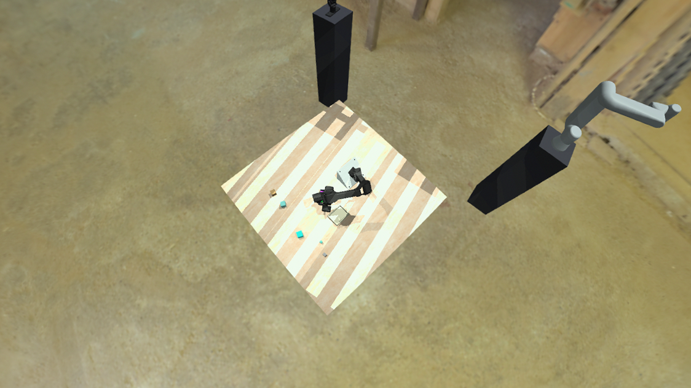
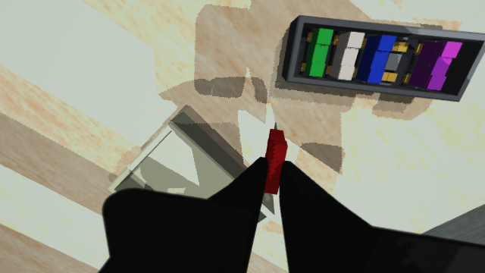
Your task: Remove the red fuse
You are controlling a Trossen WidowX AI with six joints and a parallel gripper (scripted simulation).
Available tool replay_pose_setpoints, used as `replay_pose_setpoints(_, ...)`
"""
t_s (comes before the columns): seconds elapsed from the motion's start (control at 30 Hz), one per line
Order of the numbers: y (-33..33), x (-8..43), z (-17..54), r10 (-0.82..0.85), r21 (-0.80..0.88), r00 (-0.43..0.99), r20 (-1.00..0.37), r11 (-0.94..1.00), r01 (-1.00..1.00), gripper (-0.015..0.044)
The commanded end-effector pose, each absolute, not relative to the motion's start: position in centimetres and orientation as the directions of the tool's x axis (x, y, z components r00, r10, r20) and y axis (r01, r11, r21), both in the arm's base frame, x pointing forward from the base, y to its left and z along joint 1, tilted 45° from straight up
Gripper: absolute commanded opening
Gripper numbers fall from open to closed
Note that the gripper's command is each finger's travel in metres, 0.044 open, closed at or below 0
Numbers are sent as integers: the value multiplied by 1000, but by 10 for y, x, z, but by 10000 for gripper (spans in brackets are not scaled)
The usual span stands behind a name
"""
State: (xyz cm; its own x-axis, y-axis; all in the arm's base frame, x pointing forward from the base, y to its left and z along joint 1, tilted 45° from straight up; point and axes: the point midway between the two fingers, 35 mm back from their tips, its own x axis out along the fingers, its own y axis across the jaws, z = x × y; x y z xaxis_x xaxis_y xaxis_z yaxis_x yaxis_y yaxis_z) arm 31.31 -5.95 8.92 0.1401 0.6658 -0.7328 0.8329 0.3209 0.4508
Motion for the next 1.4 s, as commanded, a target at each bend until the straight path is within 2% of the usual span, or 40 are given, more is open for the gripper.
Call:
replay_pose_setpoints(0.0,-36,319,116,668,460,149,-729,316,830,0)
replay_pose_setpoints(0.33,17,318,164,686,471,148,-712,310,826,0)
replay_pose_setpoints(1.37,44,324,136,687,472,148,-711,310,825,0)
